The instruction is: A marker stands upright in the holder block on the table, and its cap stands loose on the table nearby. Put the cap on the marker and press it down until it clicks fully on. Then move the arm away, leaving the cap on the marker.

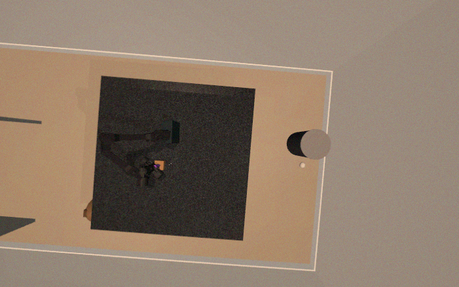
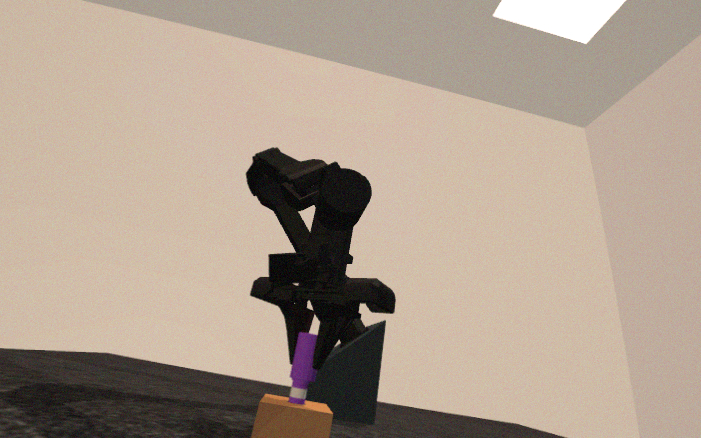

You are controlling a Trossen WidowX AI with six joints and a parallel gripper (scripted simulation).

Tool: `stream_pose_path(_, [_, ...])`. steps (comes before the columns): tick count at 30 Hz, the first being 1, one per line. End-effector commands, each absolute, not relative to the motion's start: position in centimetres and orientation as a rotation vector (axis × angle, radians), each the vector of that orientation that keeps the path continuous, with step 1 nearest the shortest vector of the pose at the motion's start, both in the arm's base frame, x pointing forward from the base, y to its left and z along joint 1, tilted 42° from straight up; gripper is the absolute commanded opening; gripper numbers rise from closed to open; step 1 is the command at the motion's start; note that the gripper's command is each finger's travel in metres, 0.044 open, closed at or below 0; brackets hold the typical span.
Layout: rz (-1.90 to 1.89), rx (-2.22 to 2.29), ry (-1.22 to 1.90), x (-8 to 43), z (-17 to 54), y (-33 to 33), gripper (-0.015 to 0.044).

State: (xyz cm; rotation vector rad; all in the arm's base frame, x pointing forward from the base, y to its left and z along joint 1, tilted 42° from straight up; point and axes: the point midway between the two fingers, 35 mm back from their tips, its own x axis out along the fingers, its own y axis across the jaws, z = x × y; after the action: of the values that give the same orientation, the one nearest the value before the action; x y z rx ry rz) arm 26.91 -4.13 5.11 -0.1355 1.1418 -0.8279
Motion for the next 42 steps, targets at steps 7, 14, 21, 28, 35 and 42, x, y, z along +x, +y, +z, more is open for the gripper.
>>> stream_pose_path(7, [-0.832,-0.137,1.144,26.88,5.06,-4.30,0.0000])
stream_pose_path(14, [-0.832,-0.137,1.144,26.88,5.06,-4.30,0.0000])
stream_pose_path(21, [-0.832,-0.137,1.144,26.88,5.06,-4.31,0.0000])
stream_pose_path(28, [-0.830,-0.137,1.142,26.89,5.09,-4.22,0.0026])
stream_pose_path(35, [-0.830,-0.137,1.142,26.89,5.09,-4.22,0.0210])
stream_pose_path(42, [-0.830,-0.137,1.142,26.89,5.09,-4.22,0.0394])
